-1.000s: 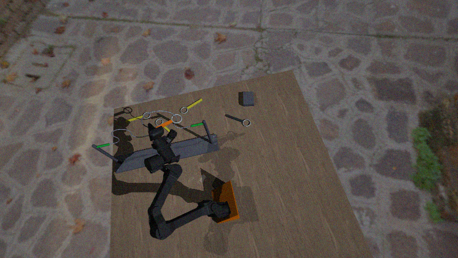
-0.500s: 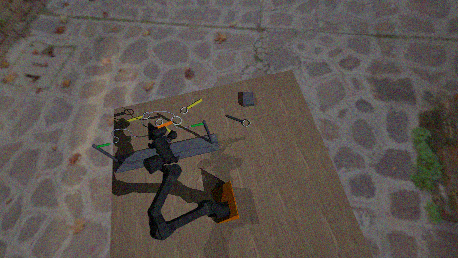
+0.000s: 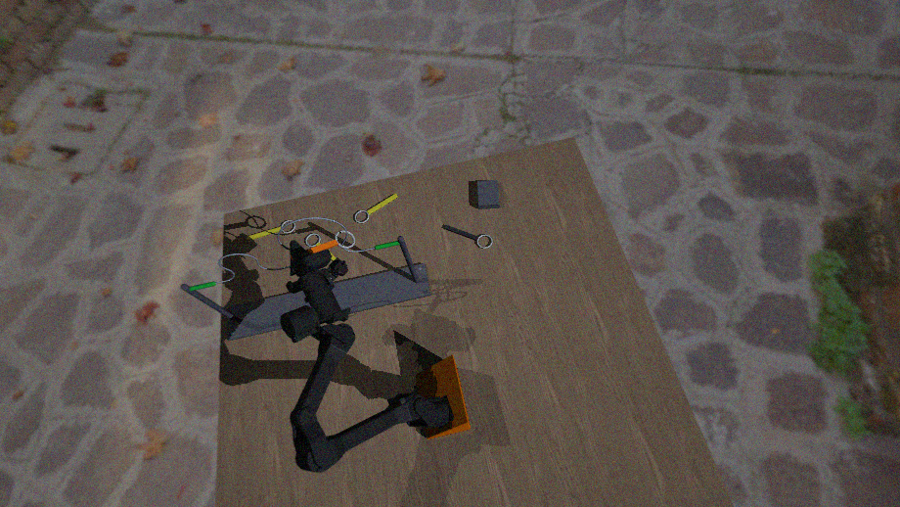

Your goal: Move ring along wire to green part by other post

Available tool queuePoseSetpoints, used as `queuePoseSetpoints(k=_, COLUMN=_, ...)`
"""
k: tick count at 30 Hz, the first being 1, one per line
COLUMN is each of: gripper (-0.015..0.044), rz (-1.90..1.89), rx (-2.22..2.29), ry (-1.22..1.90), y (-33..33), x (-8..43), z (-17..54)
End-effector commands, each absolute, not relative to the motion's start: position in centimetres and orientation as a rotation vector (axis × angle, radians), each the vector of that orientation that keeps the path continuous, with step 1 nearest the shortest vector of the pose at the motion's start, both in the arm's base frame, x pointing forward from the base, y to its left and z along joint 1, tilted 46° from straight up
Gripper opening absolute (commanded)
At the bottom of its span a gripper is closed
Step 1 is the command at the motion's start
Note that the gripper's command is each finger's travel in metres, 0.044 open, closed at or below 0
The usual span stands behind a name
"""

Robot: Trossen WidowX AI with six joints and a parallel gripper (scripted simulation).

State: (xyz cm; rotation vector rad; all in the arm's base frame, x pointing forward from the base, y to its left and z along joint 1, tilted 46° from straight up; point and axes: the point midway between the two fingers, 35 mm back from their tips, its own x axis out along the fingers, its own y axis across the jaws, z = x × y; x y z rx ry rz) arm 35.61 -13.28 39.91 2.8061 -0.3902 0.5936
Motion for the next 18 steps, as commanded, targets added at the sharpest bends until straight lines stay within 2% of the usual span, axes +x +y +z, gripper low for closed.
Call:
queuePoseSetpoints(k=1, gripper=-0.0150, rz=0.597, rx=2.821, ry=-0.398, y=-12.9, x=35.6, z=39.8)
queuePoseSetpoints(k=18, gripper=-0.0150, rz=0.599, rx=2.669, ry=-0.321, y=-9.7, x=35.9, z=38.9)
